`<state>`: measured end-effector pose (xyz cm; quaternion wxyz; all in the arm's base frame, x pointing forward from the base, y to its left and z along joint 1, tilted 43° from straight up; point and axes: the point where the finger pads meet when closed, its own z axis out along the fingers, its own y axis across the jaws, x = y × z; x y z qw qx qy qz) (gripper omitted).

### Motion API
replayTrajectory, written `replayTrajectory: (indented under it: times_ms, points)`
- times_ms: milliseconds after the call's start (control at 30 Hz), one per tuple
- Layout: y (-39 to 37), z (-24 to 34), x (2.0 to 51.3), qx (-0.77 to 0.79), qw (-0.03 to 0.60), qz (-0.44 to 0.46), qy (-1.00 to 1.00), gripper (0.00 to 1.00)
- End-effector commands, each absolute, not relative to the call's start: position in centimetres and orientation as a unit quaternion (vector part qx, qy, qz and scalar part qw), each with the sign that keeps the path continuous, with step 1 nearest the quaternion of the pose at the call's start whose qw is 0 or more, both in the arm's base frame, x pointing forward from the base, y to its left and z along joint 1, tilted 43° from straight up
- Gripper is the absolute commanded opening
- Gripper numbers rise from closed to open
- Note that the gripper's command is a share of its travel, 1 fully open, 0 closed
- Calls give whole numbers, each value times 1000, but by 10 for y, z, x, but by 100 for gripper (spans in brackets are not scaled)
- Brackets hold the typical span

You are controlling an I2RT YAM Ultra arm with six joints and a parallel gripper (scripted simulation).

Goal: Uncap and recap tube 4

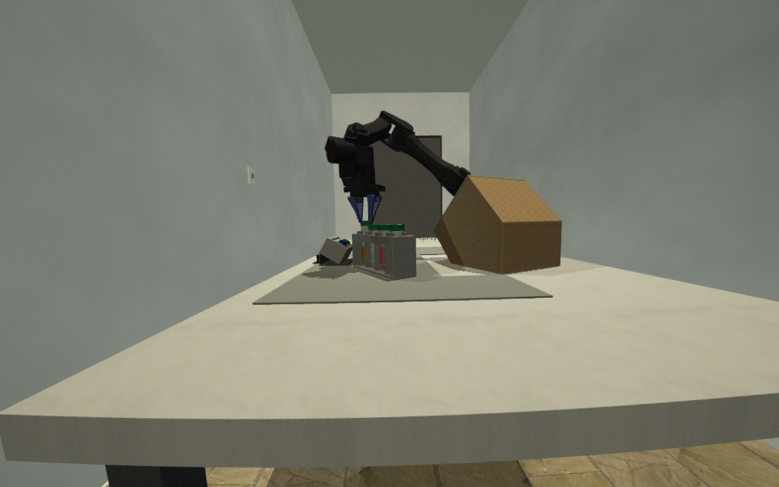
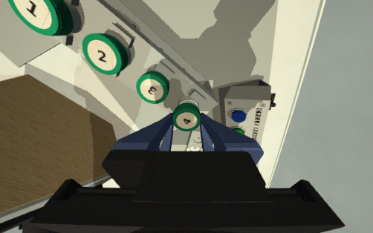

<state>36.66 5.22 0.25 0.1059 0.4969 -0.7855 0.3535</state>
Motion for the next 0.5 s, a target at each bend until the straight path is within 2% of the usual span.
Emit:
replayTrajectory:
  times_ms: [0,467]
  points:
    - [70,10,379,504,78,356,-783,0]
    - [68,14,382,502,72,358,-784,0]
